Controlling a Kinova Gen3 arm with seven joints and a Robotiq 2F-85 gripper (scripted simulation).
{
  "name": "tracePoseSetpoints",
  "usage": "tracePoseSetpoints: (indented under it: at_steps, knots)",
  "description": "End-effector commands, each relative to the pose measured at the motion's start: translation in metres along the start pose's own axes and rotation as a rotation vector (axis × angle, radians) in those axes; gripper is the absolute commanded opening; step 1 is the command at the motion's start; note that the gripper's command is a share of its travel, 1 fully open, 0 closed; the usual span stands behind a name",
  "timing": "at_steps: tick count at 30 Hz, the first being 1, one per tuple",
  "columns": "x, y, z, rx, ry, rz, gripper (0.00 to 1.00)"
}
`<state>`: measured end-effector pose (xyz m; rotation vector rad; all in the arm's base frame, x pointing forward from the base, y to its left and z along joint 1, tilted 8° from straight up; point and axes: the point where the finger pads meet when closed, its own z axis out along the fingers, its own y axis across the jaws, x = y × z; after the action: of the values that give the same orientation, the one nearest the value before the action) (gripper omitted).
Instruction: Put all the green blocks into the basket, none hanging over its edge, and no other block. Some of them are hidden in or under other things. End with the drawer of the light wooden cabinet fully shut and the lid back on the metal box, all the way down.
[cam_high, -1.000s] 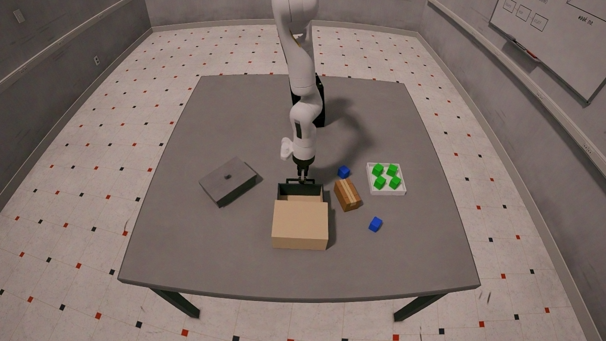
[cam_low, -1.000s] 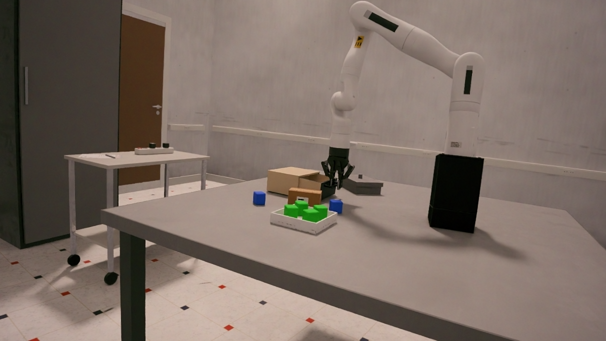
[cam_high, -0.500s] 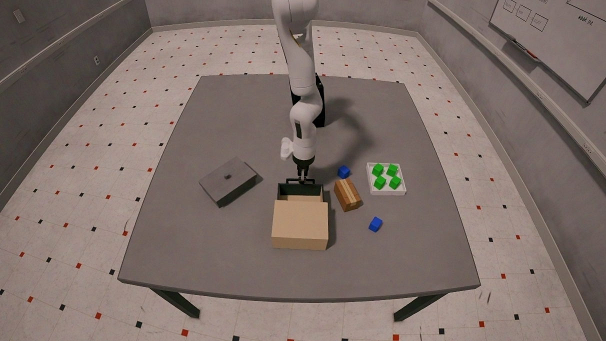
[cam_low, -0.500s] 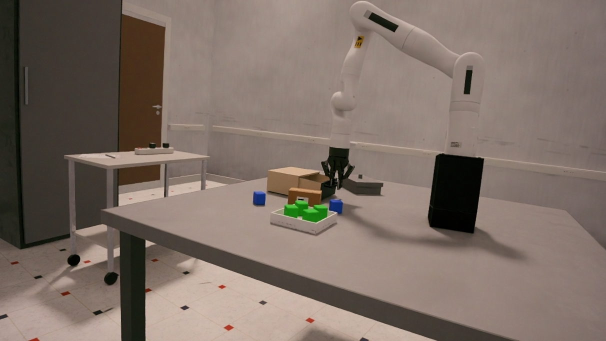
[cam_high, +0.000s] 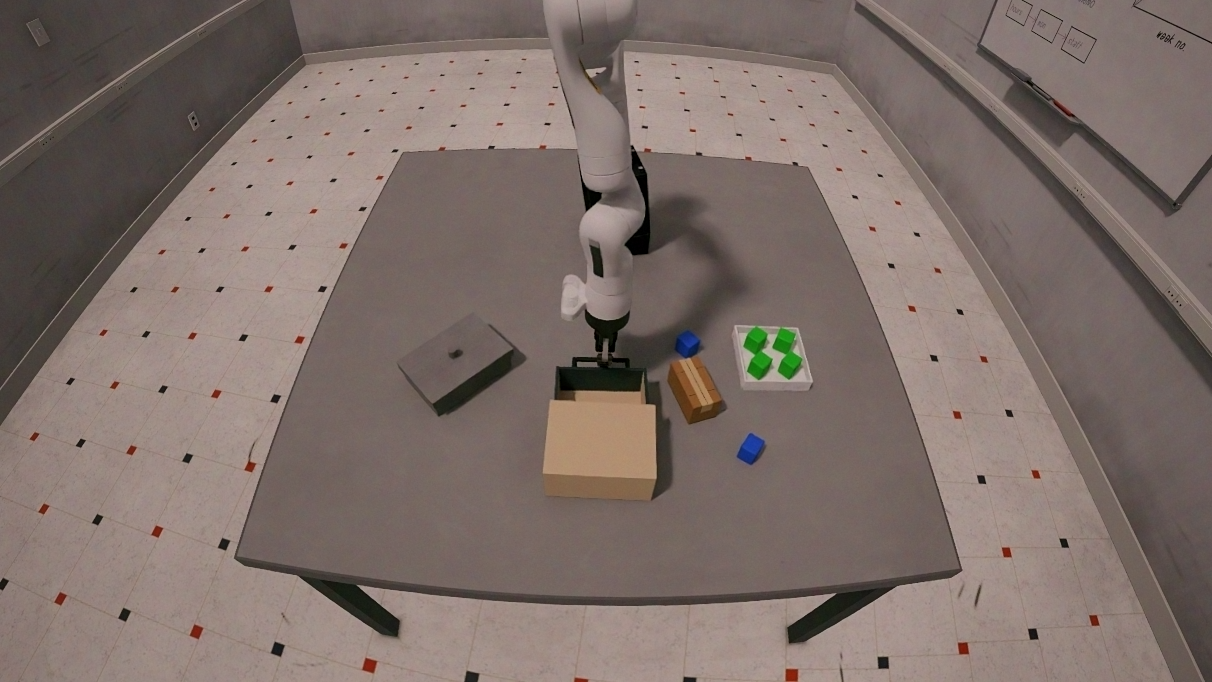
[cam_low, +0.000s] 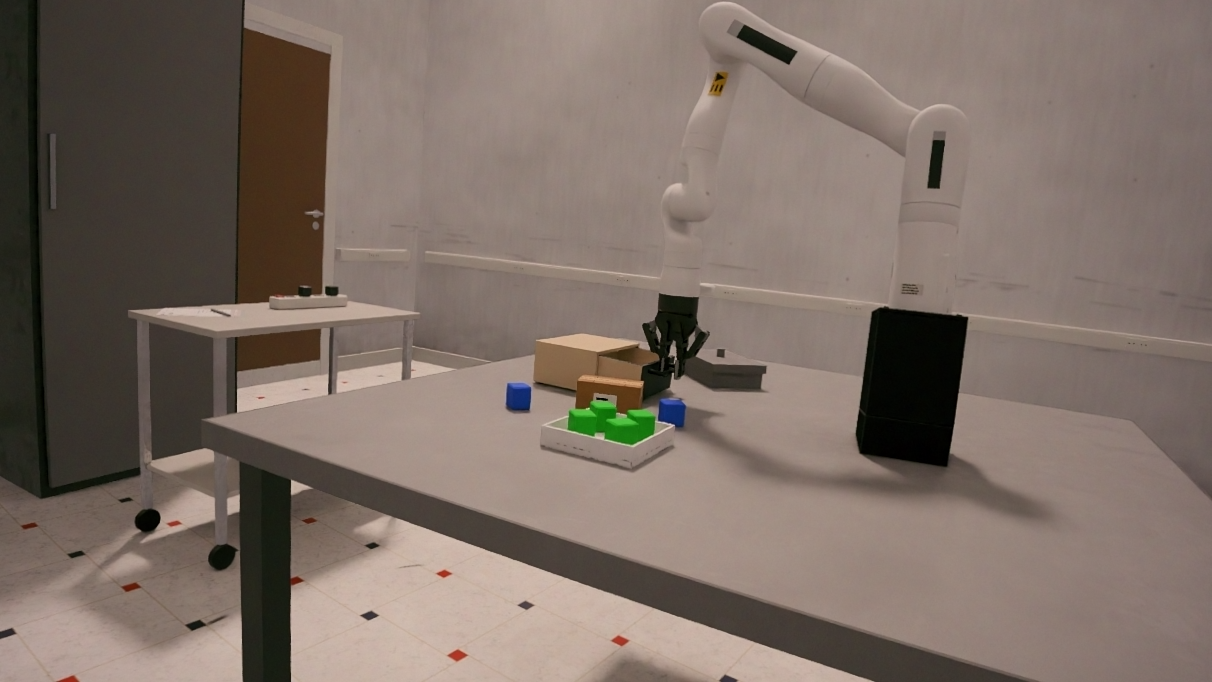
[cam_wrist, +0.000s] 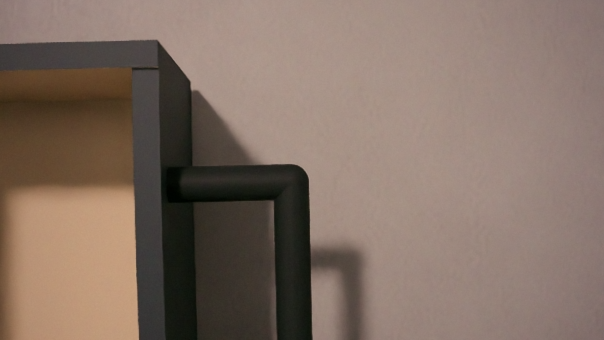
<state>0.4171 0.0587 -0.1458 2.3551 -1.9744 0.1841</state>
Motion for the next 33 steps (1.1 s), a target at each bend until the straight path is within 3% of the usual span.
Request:
tracePoseSetpoints:
  at_steps: [1, 33]
  knots:
    - [0.000, -0.001, -0.001, 0.002, 0.000, 0.000, 0.30]
    - [0.000, -0.013, -0.002, 0.002, 0.000, 0.000, 0.30]
